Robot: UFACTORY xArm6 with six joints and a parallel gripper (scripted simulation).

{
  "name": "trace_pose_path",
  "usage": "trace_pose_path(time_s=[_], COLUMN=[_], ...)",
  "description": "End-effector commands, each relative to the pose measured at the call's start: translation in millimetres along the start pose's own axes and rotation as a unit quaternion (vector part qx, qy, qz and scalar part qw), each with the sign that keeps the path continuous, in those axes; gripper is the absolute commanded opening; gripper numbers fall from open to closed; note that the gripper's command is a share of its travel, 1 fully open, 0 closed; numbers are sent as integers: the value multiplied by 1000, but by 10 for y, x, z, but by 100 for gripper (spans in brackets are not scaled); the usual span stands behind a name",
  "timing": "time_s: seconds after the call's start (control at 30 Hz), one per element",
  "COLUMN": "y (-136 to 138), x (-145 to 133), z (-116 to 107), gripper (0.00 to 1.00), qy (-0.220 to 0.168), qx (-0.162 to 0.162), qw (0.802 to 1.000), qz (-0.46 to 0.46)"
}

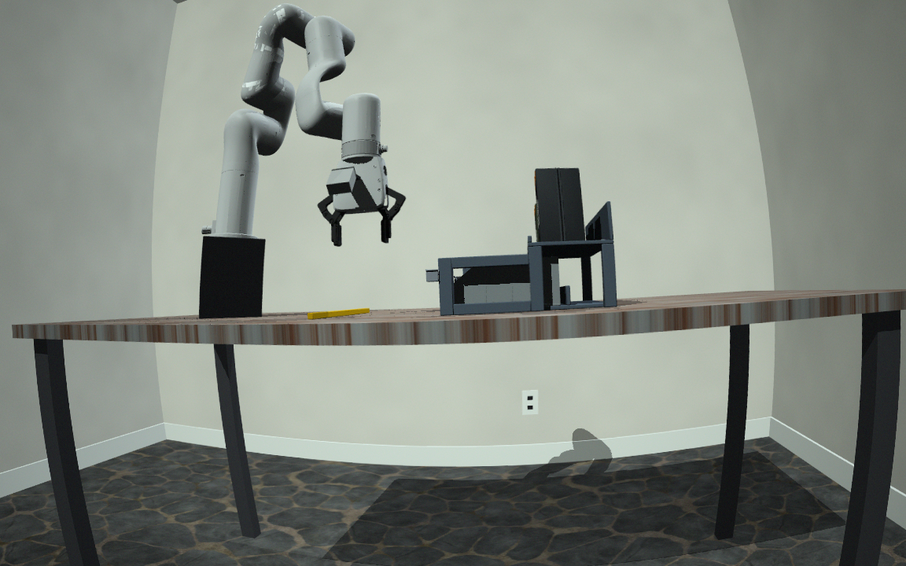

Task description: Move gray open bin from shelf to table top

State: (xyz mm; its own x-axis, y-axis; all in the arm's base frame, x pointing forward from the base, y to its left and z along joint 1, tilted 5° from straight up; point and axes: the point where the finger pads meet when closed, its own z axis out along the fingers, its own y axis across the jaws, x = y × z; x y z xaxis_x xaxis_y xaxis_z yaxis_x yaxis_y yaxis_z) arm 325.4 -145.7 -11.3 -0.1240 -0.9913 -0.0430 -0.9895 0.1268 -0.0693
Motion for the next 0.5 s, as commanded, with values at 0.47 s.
trace_pose_path(time_s=[0.47], y=[-517], x=[254], z=[-8], gripper=[100], qy=[1], qx=[3], qw=[1000], qz=[0])
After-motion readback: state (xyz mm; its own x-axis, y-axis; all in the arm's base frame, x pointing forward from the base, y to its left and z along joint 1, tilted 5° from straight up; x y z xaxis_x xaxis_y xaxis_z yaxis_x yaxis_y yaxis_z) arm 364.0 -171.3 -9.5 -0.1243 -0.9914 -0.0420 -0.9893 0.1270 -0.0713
